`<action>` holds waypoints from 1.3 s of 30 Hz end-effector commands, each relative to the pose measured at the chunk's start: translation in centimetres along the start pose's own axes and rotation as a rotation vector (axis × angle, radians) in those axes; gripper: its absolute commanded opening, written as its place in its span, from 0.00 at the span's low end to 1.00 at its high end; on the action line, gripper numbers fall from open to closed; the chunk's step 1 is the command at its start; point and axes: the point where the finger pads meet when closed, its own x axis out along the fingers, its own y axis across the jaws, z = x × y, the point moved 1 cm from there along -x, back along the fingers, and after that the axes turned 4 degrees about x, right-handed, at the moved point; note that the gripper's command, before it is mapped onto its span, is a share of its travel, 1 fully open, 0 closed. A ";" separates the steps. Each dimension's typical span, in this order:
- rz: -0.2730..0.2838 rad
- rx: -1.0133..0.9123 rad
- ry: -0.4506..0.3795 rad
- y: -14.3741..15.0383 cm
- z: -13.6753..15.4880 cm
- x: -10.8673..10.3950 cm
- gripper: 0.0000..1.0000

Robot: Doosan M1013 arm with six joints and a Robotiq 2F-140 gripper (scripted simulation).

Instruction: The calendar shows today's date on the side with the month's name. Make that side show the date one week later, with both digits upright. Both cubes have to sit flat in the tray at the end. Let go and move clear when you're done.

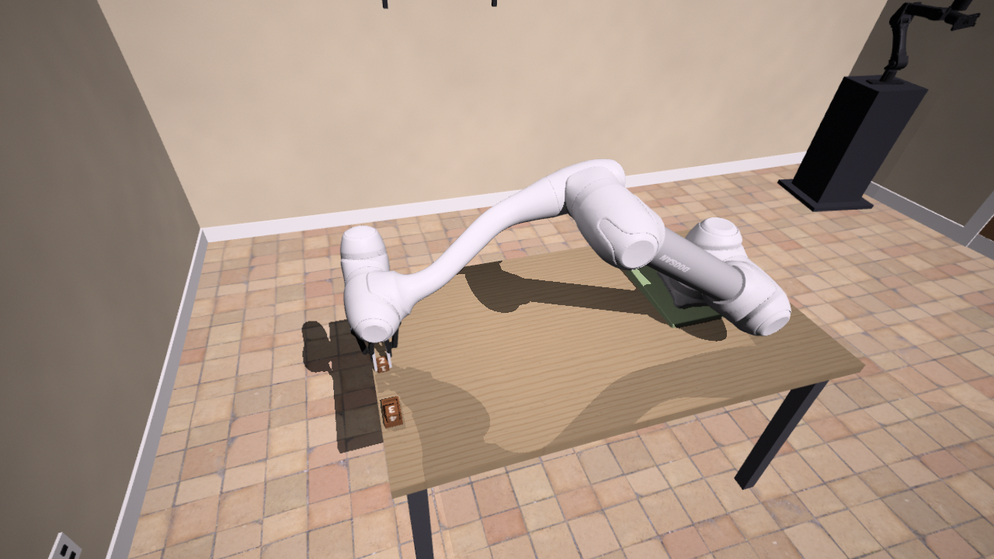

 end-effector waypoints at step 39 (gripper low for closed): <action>0.000 0.000 0.000 0.0 0.0 -10.0 0.25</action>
